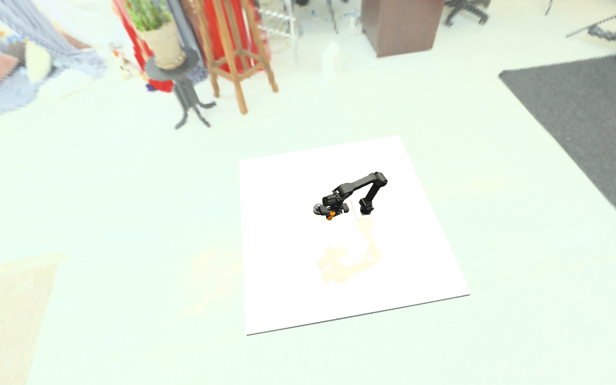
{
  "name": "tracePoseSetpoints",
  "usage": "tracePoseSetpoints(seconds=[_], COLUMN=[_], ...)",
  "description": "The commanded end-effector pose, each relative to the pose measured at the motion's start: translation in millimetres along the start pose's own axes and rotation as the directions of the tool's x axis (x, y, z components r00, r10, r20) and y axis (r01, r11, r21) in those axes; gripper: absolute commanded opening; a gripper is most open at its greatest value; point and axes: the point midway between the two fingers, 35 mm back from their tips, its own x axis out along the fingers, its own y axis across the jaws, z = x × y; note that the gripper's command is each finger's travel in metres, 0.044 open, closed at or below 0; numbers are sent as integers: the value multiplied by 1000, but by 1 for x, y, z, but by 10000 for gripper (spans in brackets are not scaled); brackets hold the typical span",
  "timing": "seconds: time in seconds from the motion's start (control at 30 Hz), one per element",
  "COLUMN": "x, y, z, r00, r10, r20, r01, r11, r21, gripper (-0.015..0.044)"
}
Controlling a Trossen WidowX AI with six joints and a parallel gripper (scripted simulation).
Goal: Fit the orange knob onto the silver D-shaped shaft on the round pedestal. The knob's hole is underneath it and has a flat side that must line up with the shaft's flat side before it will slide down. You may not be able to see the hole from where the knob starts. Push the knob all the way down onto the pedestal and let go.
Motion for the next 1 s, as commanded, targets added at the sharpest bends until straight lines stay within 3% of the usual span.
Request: tracePoseSetpoints(seconds=[0.0, 0.43, 0.97], x=[5, 30, 88], y=[2, 1, -8], z=[-1, -1, -2], r00=[998, 954, 949], r10=[-63, -299, -315], r20=[-5, -4, -4], r01=[63, 299, 315], r11=[998, 954, 949], r21=[-3, -4, -6], gripper=[0, 0, 0])
